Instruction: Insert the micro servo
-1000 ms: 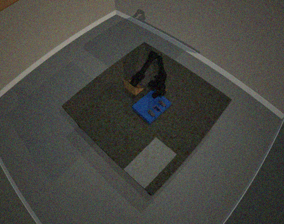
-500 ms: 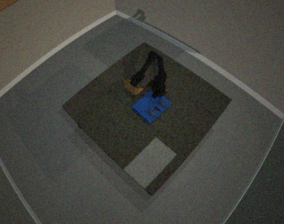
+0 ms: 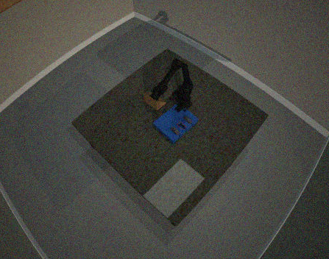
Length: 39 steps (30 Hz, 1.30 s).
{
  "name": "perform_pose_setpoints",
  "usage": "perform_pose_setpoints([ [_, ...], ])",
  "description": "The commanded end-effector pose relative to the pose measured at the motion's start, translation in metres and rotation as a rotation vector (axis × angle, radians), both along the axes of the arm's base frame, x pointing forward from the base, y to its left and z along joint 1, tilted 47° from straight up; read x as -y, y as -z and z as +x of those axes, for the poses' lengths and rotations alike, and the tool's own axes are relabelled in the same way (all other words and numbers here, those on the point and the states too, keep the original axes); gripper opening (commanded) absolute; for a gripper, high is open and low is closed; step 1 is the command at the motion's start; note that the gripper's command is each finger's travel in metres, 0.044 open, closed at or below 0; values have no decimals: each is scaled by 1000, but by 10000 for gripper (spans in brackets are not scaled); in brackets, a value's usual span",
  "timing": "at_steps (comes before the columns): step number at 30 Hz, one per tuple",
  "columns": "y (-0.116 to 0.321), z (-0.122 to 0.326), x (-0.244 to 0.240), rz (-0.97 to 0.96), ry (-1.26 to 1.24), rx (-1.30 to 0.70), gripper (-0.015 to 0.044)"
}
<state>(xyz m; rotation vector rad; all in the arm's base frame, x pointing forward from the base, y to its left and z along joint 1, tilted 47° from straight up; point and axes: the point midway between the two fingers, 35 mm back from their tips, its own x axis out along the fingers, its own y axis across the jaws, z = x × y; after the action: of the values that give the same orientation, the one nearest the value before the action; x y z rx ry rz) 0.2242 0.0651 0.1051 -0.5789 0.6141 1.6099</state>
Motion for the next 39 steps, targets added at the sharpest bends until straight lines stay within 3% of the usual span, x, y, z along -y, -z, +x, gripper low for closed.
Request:
perform_pose_setpoints([
  [1,-2,1,2,-5,-2,7,0],
  [13,9,17,9,-5,-2,8,0],
  [31,76,24,73,-10,-2,9,0],
  [39,79,24,75,-19,55,-52,0],
])
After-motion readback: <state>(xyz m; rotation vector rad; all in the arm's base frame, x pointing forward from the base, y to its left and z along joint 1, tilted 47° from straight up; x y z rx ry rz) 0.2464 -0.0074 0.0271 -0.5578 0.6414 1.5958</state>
